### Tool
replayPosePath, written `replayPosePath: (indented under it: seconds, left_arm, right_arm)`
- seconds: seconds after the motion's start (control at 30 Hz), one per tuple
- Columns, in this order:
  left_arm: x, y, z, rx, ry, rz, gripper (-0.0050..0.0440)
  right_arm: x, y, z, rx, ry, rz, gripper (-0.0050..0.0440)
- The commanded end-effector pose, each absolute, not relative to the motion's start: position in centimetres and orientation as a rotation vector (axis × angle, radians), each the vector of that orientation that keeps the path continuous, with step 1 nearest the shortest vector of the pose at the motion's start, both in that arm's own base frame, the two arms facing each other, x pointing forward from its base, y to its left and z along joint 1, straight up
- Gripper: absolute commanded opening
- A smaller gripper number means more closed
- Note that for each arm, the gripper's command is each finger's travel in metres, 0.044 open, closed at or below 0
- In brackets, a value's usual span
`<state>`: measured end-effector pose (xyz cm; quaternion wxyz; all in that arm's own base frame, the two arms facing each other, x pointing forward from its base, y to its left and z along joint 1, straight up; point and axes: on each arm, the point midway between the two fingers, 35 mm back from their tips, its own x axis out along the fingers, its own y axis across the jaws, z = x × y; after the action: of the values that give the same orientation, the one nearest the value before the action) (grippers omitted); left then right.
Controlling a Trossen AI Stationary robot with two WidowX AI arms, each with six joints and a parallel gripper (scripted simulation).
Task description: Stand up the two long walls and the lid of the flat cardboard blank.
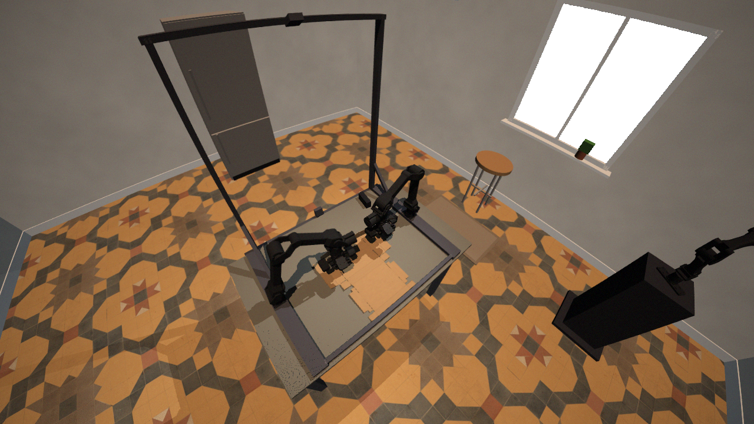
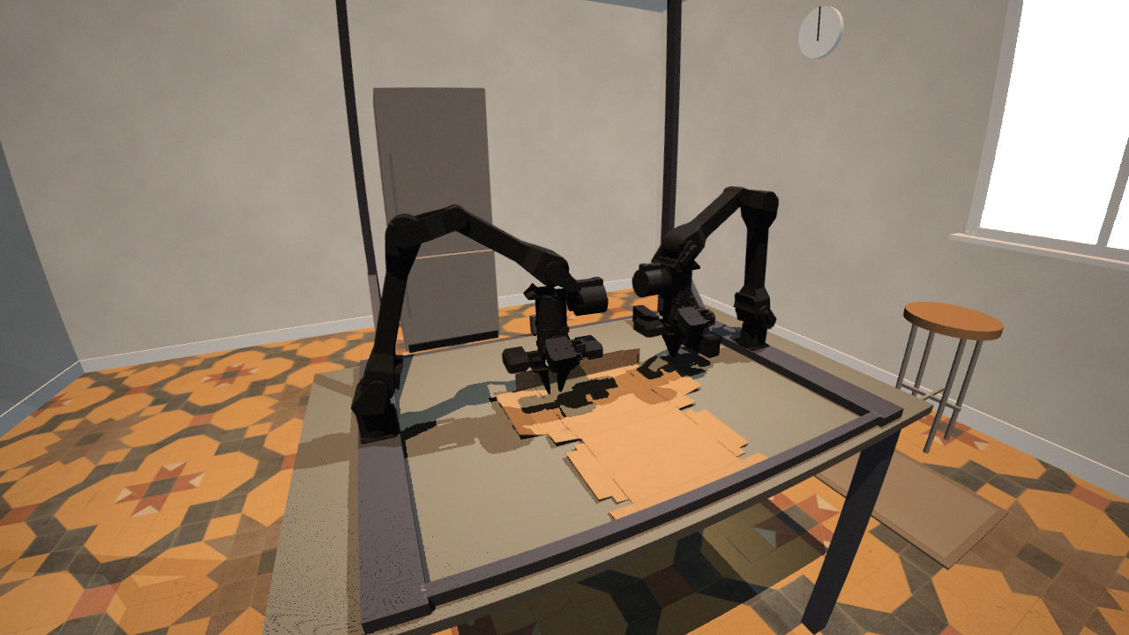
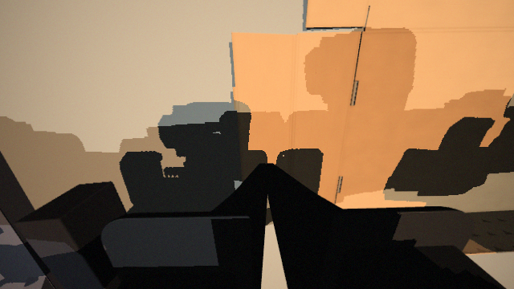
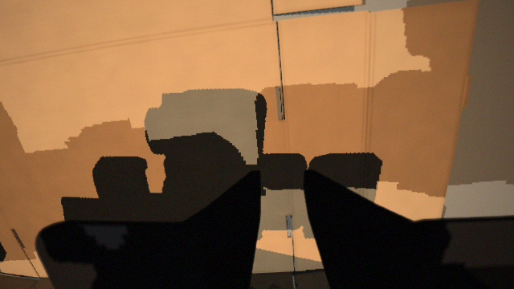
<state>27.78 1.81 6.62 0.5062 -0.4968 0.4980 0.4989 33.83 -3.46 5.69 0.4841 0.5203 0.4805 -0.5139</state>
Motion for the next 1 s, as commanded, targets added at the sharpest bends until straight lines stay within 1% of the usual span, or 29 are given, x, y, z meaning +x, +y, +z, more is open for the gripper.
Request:
replayPosePath:
  seconds: [0.0,0.1,0.17,0.2,0.67,0.73,0.77,0.97]
  left_arm:
    - [26.9,1.8,6.7,-1.203,1.190,1.193,0.0000]
    - [26.4,1.8,6.6,-1.203,1.191,1.193,0.0000]
    - [26.4,1.8,6.6,-1.203,1.191,1.193,0.0000]
    - [26.3,1.8,6.5,-1.203,1.191,1.193,0.0000]
    - [23.8,1.6,5.7,-1.207,1.195,1.196,0.0000]
    - [23.8,1.6,5.7,-1.207,1.195,1.196,0.0000]
    - [23.6,1.6,5.6,-1.207,1.195,1.196,0.0000]
    - [22.5,1.5,5.2,-1.209,1.197,1.197,0.0000]
  right_arm:
    - [34.5,-4.0,6.1,1.435,1.033,-1.404,0.0098]
    - [34.7,-4.2,6.0,1.525,0.959,-1.492,0.0098]
    - [34.7,-4.2,6.0,1.525,0.959,-1.492,0.0098]
    - [34.8,-4.3,6.0,1.596,0.896,-1.562,0.0098]
    - [35.5,-5.4,5.6,1.983,0.448,-1.941,0.0098]
    - [35.5,-5.4,5.6,1.983,0.448,-1.941,0.0098]
    - [35.6,-5.5,5.6,2.045,0.356,-2.001,0.0098]
    - [35.9,-6.0,5.4,2.186,0.110,-2.140,0.0098]
